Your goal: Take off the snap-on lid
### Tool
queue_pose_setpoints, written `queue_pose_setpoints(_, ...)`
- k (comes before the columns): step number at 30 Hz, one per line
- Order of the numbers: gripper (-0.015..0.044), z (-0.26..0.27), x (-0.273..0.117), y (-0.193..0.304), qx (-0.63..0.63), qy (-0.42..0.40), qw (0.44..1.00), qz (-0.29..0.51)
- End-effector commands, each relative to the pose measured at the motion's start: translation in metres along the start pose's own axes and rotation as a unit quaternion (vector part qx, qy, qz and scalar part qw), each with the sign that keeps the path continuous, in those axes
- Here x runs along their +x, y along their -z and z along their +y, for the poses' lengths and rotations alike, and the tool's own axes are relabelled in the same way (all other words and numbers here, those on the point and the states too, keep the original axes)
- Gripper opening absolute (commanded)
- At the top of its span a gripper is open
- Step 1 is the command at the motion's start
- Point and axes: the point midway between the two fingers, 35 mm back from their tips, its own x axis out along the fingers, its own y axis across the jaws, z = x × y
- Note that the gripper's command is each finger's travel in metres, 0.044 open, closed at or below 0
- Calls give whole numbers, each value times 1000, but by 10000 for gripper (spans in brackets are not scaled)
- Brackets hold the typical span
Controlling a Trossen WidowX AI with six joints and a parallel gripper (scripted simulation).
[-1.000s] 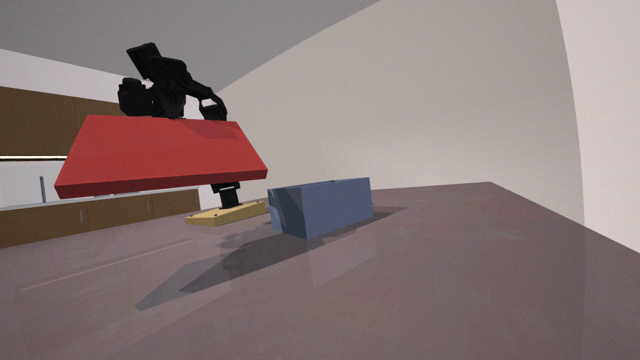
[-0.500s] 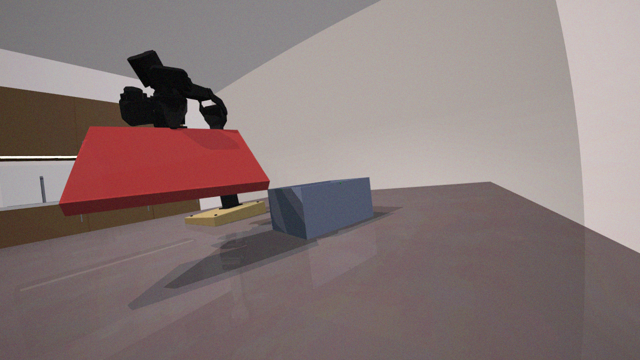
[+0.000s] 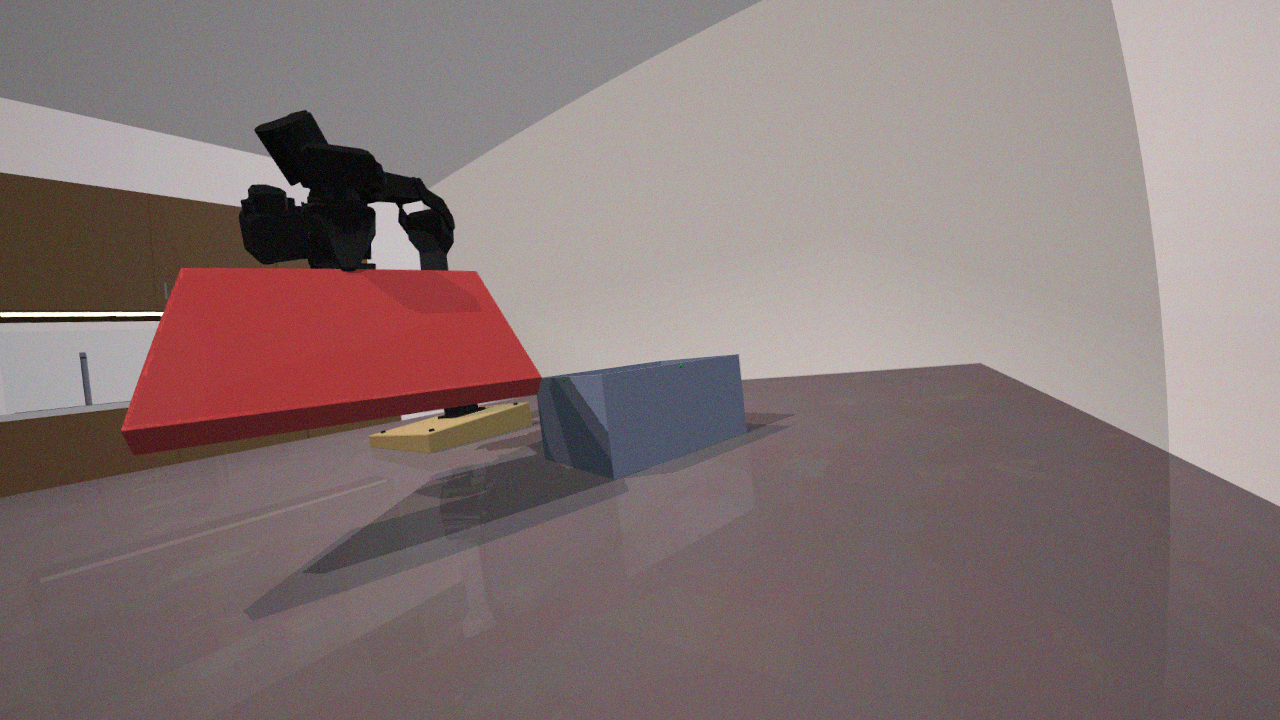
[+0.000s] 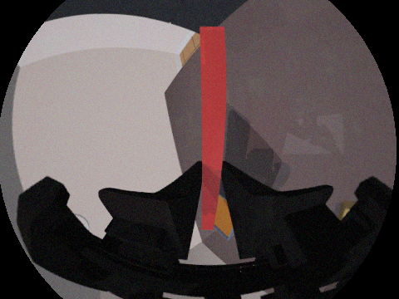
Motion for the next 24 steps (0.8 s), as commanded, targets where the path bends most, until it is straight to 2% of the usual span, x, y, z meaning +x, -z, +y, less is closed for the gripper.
queue_pose_setpoints(1,0,-3,3,1,-2,-2,1000,3)
queue_pose_setpoints(24,0,-17,15,1,-2,-2,1000,3)
